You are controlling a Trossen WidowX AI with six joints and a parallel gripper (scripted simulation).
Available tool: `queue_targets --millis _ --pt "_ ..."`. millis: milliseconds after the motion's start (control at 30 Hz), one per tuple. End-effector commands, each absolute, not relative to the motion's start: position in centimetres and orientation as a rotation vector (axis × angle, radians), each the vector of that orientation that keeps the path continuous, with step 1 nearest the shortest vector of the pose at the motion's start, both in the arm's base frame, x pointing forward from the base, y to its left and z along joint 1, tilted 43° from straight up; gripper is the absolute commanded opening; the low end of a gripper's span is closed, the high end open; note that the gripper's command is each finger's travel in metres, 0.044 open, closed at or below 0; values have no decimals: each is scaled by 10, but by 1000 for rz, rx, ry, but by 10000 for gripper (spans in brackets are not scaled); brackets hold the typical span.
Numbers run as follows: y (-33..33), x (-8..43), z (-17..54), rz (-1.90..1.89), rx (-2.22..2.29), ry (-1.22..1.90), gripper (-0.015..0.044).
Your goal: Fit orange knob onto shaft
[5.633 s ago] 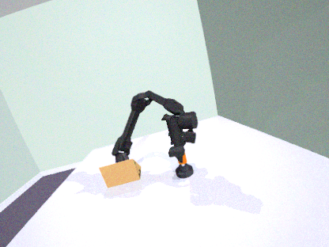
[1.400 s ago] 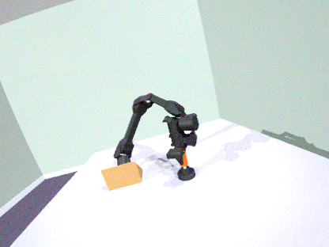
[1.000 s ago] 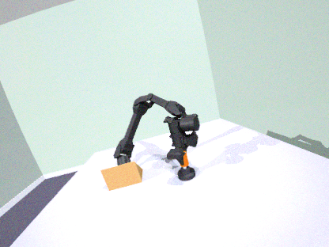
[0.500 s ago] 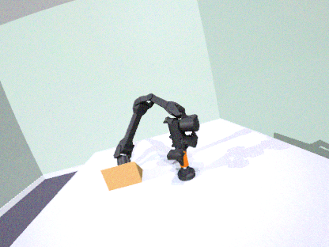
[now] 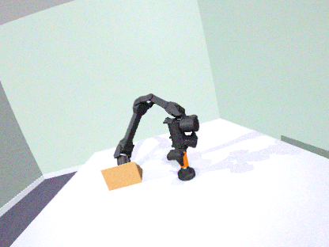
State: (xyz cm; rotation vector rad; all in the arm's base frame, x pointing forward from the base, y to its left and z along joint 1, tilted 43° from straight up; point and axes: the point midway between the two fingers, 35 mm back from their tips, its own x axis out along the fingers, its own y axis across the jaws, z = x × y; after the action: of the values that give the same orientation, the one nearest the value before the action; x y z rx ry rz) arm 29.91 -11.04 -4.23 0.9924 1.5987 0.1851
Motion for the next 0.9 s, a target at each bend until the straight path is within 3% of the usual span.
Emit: queue_targets --millis 0,867 --pt "-110 298 -42 195 983 1596 0" --pt "-103 299 -52 166 1012 1604 0"
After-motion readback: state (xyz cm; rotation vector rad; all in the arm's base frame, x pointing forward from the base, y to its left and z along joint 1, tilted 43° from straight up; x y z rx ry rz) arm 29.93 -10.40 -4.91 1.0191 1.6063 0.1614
